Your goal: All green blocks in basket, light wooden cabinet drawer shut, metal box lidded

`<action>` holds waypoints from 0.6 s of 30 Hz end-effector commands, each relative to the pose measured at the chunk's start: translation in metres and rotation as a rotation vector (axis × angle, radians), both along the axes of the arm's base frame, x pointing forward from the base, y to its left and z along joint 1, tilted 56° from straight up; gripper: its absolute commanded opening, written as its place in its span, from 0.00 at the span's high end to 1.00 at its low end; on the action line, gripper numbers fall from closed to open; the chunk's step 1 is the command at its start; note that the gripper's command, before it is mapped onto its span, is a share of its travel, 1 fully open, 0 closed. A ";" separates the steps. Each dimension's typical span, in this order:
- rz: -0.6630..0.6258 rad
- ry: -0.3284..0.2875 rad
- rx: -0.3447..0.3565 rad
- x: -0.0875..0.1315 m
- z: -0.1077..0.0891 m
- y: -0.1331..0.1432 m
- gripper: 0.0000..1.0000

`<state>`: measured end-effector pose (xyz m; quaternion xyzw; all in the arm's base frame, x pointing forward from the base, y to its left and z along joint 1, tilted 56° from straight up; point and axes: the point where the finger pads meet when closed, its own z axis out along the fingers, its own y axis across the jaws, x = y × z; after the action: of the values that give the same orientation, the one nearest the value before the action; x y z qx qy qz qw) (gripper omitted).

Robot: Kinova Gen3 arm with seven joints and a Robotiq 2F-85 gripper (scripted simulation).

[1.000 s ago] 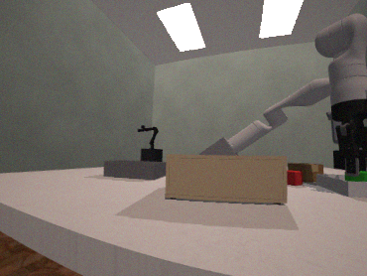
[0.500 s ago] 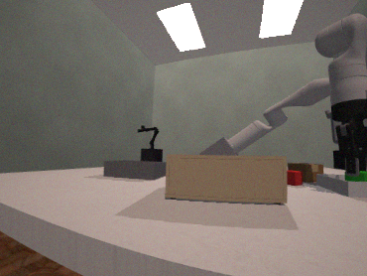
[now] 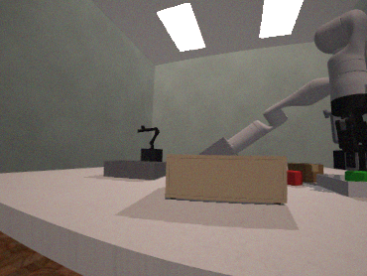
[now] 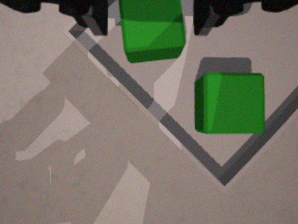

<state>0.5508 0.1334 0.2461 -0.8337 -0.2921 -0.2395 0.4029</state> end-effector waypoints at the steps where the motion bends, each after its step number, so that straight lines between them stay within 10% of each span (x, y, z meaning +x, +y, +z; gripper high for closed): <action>1: -0.002 -0.001 0.000 -0.001 0.004 -0.006 0.42; 18: -0.002 -0.001 0.000 -0.010 0.036 -0.052 0.42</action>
<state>0.5418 0.0890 0.2767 -0.8337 -0.2920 -0.2396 0.4028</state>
